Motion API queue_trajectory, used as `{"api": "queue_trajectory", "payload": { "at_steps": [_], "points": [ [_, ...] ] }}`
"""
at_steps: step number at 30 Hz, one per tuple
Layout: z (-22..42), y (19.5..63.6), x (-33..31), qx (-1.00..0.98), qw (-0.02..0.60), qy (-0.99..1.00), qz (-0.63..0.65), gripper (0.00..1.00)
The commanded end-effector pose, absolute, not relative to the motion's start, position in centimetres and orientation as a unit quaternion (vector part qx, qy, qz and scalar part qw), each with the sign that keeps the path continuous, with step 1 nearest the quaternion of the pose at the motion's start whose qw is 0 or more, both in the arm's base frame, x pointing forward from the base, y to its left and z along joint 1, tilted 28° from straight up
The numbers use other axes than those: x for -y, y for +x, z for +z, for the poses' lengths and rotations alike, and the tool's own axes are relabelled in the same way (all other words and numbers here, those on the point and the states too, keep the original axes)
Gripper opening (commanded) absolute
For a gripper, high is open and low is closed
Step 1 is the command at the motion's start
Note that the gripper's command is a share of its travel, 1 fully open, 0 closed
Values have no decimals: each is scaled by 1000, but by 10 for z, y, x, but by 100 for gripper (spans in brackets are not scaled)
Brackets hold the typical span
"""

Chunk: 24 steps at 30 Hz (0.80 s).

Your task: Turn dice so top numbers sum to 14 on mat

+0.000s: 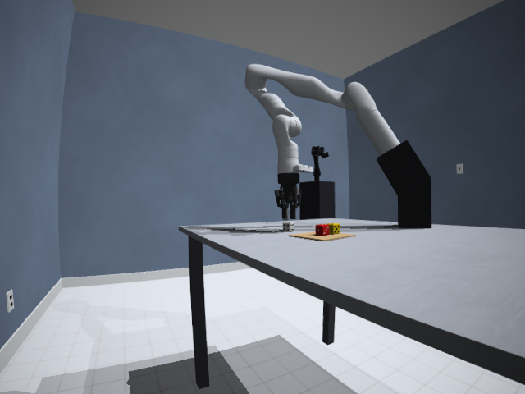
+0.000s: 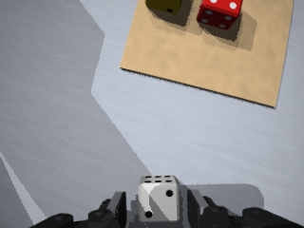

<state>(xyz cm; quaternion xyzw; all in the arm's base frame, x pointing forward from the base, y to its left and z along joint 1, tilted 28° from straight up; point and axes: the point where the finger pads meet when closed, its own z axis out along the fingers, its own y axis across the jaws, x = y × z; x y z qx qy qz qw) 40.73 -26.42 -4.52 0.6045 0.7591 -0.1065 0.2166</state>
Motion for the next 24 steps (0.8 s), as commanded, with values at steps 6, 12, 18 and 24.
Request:
{"api": "queue_trajectory", "payload": {
  "at_steps": [6, 12, 18, 24],
  "points": [
    [-44, 410, 267, -758, 221, 604, -106, 46],
    [-43, 411, 269, -758, 221, 604, -106, 46],
    [-43, 412, 269, -758, 221, 604, -106, 46],
    [-43, 412, 269, -758, 221, 604, -106, 46]
  ]
}}
